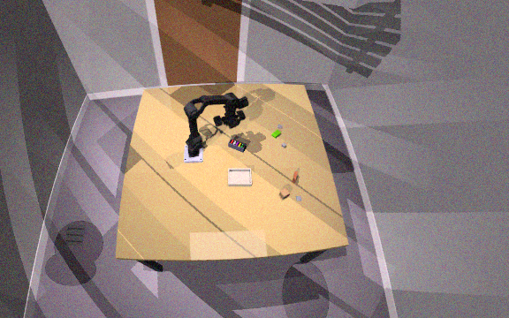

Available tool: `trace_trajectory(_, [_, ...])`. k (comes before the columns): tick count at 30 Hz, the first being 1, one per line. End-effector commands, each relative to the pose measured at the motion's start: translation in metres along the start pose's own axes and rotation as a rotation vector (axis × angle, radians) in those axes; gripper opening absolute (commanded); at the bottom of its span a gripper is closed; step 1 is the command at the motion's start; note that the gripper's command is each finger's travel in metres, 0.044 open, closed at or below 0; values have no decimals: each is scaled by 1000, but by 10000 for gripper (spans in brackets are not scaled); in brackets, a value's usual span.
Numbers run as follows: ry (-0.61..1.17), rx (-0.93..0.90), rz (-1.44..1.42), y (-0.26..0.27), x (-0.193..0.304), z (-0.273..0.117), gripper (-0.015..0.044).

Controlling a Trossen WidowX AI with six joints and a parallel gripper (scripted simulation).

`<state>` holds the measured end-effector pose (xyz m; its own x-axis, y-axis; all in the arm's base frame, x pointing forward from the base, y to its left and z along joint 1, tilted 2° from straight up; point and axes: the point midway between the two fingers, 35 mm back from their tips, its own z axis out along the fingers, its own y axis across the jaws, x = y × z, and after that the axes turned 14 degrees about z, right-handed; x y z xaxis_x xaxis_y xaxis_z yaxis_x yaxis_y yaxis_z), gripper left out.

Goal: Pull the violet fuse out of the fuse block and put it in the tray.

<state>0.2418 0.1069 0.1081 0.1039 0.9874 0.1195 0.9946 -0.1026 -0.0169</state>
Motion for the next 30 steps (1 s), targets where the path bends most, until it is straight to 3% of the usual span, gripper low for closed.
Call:
trace_trajectory(1, [-67,-86,548,32,-66,-5,61])
trace_trajectory(6, [-91,-131,808,42,-105,-9,61])
trace_trajectory(30, [-91,-131,808,44,-108,1,61])
